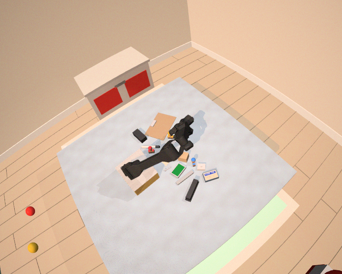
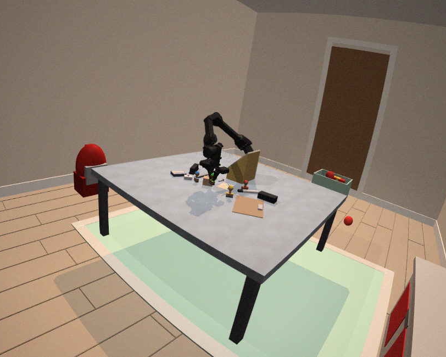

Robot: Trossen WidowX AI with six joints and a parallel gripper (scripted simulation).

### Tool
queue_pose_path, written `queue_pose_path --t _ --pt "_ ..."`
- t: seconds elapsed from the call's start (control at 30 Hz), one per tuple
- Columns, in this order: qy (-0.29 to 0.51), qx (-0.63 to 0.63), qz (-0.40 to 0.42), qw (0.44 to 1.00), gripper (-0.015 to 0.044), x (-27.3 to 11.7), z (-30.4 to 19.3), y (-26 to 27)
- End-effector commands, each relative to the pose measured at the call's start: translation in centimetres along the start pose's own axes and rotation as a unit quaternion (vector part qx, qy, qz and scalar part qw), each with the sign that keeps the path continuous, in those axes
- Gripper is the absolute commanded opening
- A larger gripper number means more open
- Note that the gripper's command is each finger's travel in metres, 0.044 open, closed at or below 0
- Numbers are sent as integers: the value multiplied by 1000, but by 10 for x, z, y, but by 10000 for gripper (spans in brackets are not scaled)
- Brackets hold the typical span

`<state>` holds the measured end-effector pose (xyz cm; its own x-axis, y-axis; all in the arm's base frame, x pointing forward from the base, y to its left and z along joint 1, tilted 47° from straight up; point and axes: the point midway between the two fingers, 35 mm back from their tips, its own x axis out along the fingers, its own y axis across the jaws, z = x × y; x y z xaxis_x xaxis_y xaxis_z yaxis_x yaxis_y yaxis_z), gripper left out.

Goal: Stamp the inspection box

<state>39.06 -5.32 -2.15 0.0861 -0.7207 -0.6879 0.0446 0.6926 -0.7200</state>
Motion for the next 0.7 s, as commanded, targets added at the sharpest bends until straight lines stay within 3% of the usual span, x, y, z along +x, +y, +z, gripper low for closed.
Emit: queue_pose_path --t 0.0,0.67 --pt "-3 4 0 1000 0 -4 2 0" --pt "-3 4 -1 1000 0 -14 2 0"
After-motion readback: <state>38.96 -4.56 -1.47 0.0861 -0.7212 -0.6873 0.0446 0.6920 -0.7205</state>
